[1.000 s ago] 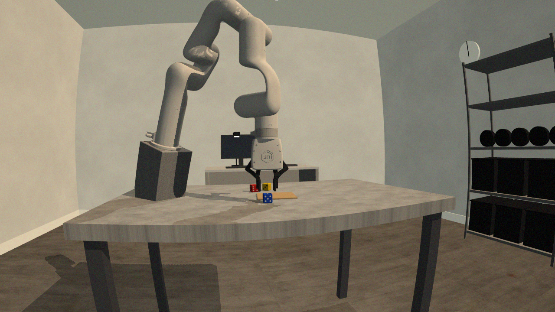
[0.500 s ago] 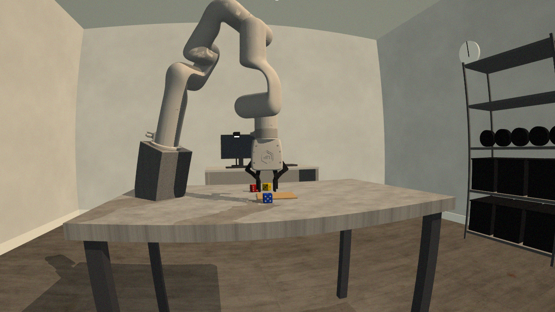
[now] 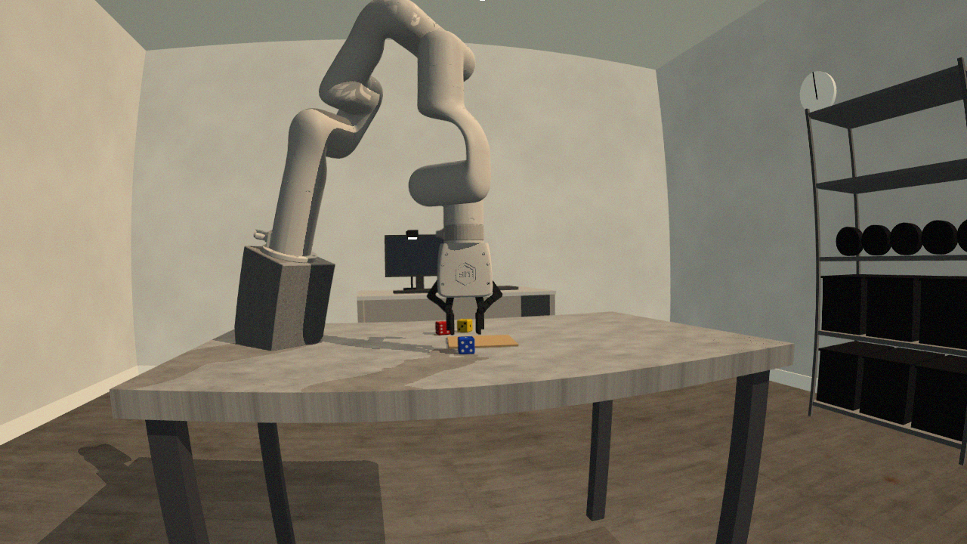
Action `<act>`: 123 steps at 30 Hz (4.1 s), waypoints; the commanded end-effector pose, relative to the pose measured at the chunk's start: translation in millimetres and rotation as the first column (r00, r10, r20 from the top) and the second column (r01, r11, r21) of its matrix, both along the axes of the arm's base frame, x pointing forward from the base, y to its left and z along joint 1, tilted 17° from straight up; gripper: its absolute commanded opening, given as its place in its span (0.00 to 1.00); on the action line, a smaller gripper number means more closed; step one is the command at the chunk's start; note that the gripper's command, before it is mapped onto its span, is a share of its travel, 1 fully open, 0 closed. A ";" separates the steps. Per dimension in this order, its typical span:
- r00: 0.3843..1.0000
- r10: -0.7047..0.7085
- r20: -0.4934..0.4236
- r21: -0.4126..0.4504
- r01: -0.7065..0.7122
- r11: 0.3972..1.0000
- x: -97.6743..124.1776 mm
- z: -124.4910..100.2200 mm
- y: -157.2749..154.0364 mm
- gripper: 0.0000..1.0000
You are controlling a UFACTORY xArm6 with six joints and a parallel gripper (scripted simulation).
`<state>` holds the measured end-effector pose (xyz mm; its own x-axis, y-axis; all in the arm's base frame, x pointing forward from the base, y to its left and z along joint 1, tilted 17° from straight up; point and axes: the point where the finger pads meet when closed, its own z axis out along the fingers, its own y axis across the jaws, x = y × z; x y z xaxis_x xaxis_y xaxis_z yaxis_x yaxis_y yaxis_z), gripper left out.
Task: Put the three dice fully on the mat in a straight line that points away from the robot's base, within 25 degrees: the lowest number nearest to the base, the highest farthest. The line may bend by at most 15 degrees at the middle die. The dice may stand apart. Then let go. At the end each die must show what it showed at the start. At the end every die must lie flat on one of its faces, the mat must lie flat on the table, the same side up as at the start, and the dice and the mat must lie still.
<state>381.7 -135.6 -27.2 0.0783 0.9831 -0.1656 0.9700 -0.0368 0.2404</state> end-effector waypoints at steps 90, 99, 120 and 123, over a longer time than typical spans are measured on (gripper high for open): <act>1.000 0.000 0.002 -0.001 0.000 1.000 9.5 -30.3 -6.4 0.47; 1.000 0.000 0.002 -0.001 0.000 1.000 9.8 -31.6 -6.7 0.47; 1.000 0.000 0.002 -0.001 0.000 1.000 9.8 -31.6 -6.7 0.47; 1.000 0.000 0.002 -0.001 0.000 1.000 9.8 -31.6 -6.7 0.47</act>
<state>390.7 -142.1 -59.7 0.0783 0.9831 -0.1657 0.9699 -0.0368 0.2406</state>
